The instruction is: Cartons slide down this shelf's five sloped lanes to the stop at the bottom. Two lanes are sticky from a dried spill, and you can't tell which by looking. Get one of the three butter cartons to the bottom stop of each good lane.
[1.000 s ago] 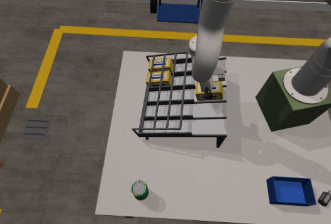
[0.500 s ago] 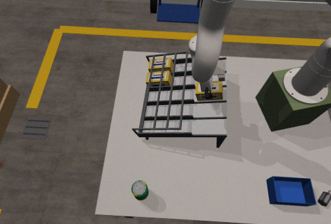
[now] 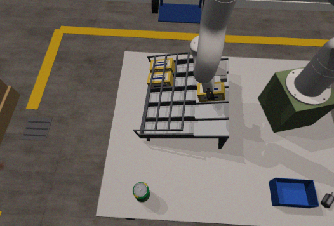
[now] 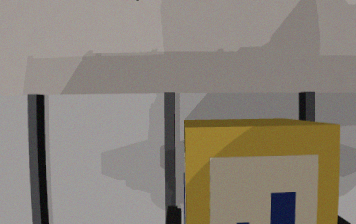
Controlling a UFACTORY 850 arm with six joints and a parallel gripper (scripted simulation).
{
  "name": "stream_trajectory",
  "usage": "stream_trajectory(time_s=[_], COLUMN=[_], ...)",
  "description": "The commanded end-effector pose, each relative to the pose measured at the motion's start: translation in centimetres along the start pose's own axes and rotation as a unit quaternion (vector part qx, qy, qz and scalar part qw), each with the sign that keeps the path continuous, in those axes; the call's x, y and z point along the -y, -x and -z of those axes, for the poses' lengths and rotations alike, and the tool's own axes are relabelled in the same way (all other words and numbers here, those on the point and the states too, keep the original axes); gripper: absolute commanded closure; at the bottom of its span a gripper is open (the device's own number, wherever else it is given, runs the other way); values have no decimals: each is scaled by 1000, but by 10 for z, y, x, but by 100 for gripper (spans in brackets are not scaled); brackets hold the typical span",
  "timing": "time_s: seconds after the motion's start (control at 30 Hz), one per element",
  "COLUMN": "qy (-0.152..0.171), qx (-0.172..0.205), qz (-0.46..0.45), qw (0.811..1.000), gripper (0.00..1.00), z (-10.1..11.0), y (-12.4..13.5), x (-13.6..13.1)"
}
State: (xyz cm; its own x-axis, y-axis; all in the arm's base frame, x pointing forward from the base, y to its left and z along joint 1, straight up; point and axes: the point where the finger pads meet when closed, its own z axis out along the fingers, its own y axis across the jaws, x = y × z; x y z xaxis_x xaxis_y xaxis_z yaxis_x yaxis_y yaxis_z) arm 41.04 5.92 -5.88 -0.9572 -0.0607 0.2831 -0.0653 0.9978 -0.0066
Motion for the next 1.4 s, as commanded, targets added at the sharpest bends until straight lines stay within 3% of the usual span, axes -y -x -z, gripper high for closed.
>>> stream_trajectory(time_s=[0.0,1.37], qy=[0,0], qx=[1,1], qz=[0,0], qw=[1000,1000], gripper=[20,16], z=[1,1], y=[1,1], x=[0,0])
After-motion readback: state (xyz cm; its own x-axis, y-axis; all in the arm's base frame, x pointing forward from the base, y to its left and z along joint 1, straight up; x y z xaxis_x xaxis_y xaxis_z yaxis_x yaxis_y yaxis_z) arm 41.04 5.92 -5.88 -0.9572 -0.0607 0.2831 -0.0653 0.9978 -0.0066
